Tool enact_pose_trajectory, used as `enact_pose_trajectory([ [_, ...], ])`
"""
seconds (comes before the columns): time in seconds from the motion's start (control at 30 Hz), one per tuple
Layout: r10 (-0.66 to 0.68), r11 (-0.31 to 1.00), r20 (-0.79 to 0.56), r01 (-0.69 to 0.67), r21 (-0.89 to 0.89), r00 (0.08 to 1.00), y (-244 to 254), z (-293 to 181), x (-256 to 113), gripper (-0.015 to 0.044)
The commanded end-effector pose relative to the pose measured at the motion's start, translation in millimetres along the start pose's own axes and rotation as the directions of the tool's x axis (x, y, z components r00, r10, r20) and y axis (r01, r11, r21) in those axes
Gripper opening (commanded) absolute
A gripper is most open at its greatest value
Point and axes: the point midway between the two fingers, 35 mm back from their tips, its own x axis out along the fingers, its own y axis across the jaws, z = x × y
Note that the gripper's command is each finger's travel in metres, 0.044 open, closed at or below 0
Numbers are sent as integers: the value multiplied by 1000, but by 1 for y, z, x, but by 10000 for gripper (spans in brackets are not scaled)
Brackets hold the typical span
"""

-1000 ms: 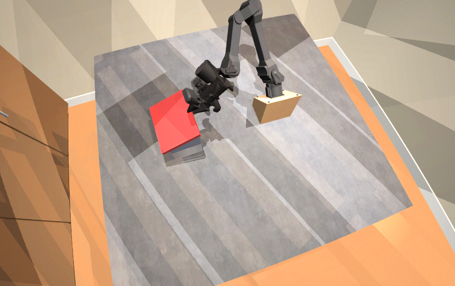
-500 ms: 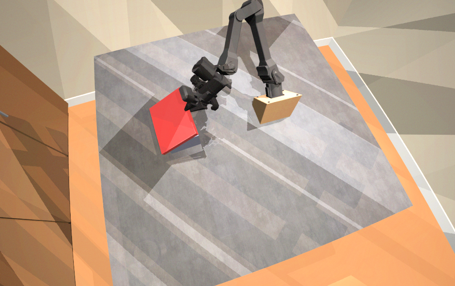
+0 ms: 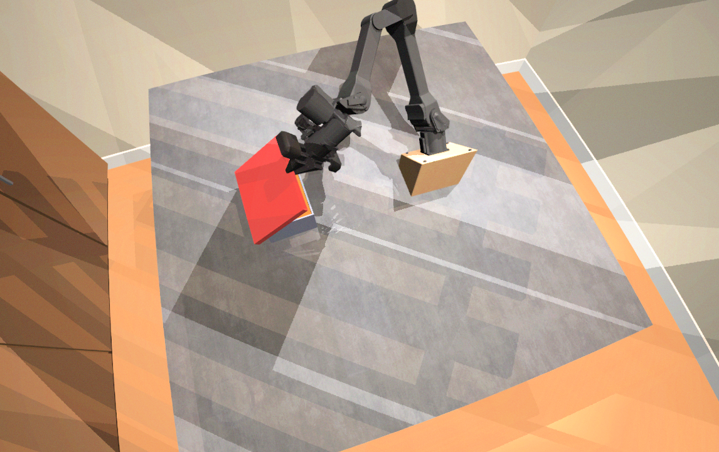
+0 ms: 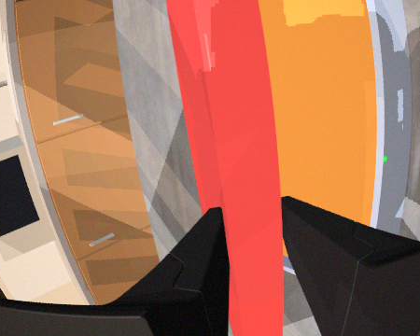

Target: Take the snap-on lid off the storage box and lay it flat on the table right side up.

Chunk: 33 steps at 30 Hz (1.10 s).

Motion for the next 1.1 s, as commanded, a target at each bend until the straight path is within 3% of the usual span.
enact_pose_trajectory([
  [0.0,10,1000,-1,-10,5,1000,8,-1,-3,0],
  [1.07,9,1000,-3,-9,6,1000,40,-1,-30,0],
])
